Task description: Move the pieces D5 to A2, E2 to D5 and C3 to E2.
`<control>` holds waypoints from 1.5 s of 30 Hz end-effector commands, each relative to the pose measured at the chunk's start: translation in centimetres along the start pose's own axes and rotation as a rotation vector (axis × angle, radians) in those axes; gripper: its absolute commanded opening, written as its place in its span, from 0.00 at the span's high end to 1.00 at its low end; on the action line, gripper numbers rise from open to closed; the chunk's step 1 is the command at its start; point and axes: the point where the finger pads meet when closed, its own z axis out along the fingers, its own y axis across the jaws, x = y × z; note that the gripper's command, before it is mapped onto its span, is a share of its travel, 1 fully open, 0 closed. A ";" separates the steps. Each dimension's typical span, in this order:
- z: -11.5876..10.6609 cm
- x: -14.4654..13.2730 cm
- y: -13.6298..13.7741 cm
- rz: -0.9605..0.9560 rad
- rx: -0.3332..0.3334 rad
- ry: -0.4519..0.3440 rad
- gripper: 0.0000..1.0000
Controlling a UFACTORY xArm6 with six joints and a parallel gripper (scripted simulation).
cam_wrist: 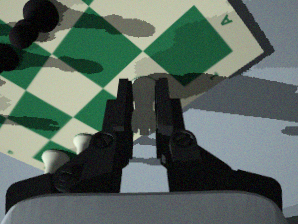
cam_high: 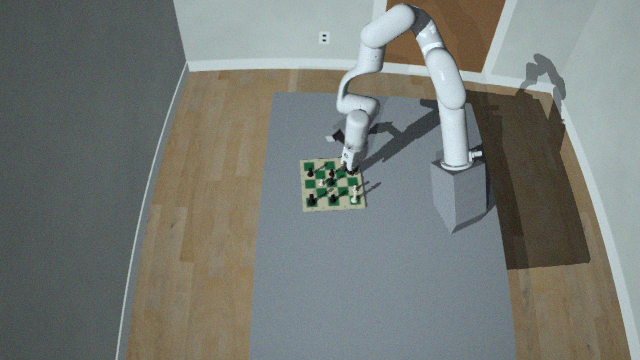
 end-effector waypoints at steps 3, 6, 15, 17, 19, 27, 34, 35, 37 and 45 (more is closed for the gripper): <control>0.1 0.1 -0.1 0.000 0.002 0.002 1.00; 0.1 0.1 -0.1 0.000 0.002 0.002 1.00; 0.1 0.1 -0.1 0.000 0.002 0.002 1.00; 0.1 0.1 -0.1 0.000 0.002 0.002 1.00; 0.1 0.1 -0.1 0.000 0.002 0.002 1.00; 0.1 0.1 -0.1 0.000 0.002 0.002 1.00; 0.1 0.1 -0.1 0.000 0.002 0.002 1.00; 0.1 0.1 -0.1 0.000 0.002 0.002 1.00; 0.1 0.1 -0.1 0.000 0.002 0.002 1.00; 0.1 0.1 -0.1 0.000 0.002 0.002 0.85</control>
